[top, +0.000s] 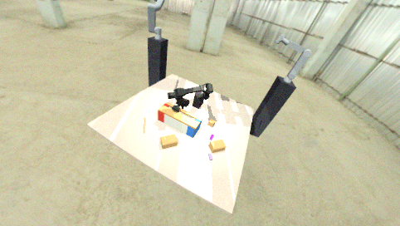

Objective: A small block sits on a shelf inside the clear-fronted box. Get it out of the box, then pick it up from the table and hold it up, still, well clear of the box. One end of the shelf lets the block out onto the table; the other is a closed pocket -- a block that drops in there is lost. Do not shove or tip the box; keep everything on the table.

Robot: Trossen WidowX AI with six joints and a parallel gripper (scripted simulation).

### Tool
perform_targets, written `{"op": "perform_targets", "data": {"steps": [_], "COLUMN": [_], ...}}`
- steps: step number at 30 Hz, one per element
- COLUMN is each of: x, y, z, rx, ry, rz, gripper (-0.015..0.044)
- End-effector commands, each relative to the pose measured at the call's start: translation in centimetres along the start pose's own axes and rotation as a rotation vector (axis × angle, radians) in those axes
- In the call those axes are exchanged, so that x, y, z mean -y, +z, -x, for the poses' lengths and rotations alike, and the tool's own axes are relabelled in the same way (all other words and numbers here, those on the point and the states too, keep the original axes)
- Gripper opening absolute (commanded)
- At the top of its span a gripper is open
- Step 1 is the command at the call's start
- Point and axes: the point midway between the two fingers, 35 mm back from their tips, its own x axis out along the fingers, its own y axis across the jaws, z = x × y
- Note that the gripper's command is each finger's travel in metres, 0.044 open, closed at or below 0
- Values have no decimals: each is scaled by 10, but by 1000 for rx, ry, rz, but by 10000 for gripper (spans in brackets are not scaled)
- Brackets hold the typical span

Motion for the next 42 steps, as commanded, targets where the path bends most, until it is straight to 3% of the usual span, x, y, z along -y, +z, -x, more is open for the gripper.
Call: {"op": "perform_targets", "data": {"steps": [1, 42], "x": [0, 0], "y": [5, 23], "z": [0, -4], "rx": [-2, -1], "ry": [-2, -2], "rz": [0, -1], "gripper": [400, 400]}}
